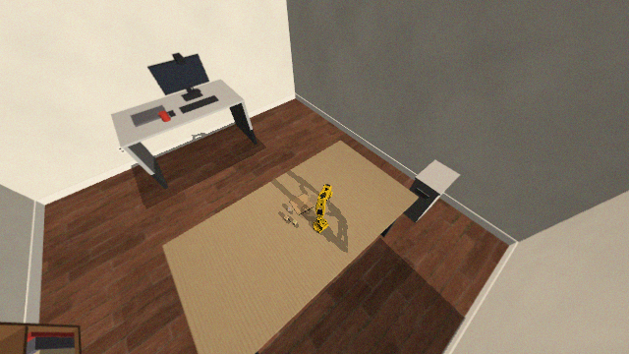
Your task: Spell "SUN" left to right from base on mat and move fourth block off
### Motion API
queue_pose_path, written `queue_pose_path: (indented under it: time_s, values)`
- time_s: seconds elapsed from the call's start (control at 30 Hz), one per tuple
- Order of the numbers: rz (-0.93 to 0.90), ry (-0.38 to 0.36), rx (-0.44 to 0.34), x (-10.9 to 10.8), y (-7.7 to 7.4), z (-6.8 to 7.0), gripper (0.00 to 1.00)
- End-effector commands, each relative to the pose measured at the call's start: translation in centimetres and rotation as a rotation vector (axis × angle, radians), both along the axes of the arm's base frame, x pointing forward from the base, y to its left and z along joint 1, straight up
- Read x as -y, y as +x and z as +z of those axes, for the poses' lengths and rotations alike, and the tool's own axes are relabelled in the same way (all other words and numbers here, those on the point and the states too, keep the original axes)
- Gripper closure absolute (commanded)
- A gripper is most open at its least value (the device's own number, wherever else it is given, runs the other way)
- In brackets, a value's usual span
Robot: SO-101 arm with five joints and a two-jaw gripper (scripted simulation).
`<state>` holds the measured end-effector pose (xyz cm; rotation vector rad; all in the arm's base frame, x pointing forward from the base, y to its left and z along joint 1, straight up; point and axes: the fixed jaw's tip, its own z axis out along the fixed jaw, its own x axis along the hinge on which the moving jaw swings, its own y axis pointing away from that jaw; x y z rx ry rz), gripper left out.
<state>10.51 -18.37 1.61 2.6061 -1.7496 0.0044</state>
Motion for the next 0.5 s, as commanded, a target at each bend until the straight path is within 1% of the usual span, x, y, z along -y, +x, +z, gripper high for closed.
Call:
queue_pose_path:
  time_s: [0.0,0.1,0.2,0.3,0.43,0.47]
  values:
    - [0.0,-0.064,0.041,0.9,0.5,1.2,0.67]
    - [0.0,-0.064,0.041,1.0,0.5,1.4,0.67]
    - [0.0,-0.064,0.041,1.0,0.5,1.9,0.67]
    - [0.0,-0.064,0.041,1.0,0.5,2.8,0.67]
    - [0.0,-0.064,0.041,1.0,0.5,4.2,0.67]
    - [0.0,-0.064,0.041,1.0,0.5,4.2,0.67]
